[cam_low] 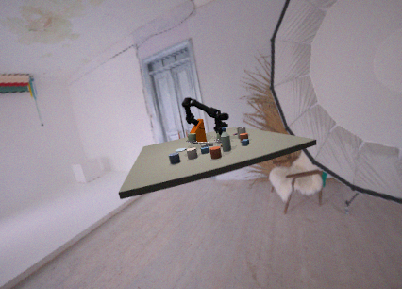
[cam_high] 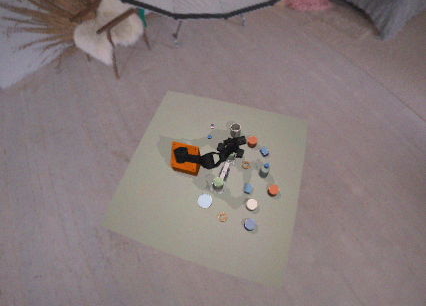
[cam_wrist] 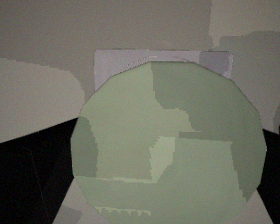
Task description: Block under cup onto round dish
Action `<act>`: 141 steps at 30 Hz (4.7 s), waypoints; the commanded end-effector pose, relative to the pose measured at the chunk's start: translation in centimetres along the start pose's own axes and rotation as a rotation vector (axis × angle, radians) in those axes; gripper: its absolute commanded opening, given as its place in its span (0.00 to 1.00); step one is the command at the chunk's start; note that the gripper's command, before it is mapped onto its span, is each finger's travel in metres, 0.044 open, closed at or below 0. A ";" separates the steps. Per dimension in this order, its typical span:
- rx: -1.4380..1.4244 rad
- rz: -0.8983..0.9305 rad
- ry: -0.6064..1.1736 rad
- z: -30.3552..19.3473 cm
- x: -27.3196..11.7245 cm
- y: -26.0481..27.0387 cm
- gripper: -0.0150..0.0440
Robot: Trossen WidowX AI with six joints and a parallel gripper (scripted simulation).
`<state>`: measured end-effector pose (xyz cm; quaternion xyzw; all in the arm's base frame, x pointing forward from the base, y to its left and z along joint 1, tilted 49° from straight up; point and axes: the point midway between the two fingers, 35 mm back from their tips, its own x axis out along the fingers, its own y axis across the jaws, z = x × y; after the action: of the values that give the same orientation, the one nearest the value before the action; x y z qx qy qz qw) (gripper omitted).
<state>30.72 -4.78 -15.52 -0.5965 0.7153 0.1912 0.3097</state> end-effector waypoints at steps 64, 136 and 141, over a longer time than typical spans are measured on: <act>-0.009 0.001 -0.008 0.6 -5.8 -0.5 0.25; -0.019 0.012 0.008 0.3 -12.4 0.3 0.25; -0.019 0.012 0.008 0.3 -12.4 0.3 0.25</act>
<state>31.66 4.55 -7.46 -0.5951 0.7190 0.1969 0.3003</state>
